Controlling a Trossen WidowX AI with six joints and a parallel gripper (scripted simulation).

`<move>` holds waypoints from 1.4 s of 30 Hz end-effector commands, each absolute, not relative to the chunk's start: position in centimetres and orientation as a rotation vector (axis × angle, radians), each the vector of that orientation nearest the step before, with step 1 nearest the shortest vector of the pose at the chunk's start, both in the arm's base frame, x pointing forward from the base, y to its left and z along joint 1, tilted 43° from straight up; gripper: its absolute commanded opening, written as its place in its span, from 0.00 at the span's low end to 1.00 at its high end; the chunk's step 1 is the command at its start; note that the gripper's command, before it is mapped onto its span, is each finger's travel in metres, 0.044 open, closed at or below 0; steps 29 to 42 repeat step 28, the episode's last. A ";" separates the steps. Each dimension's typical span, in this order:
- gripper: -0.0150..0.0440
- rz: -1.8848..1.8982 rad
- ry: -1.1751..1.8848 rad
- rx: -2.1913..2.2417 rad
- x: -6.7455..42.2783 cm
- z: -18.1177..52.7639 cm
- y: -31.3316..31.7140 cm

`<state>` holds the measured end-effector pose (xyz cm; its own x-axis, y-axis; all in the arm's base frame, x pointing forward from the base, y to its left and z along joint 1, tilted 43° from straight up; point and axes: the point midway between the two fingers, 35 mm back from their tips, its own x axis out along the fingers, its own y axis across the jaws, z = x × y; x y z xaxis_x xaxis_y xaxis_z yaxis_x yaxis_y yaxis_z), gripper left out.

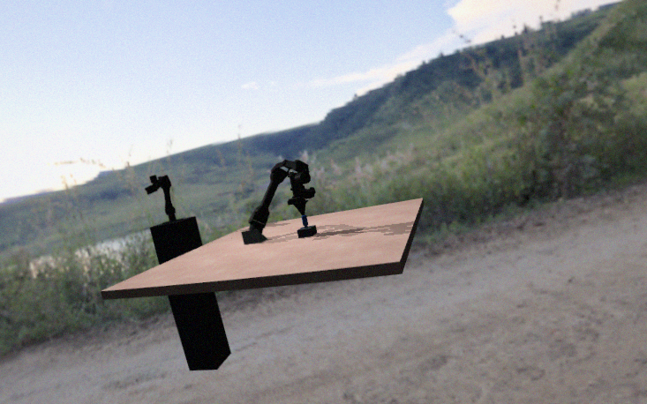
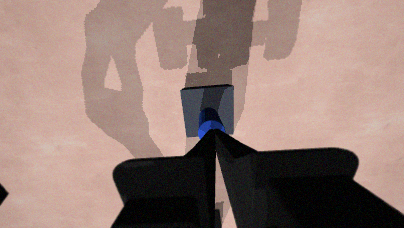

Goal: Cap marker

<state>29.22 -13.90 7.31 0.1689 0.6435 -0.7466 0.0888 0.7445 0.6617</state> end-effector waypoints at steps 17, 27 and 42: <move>0.61 0.331 1.292 0.628 27.4 13.9 -19.4; 1.00 0.331 1.292 0.628 27.4 13.9 -19.4; 1.00 0.331 1.292 0.628 27.4 13.9 -19.4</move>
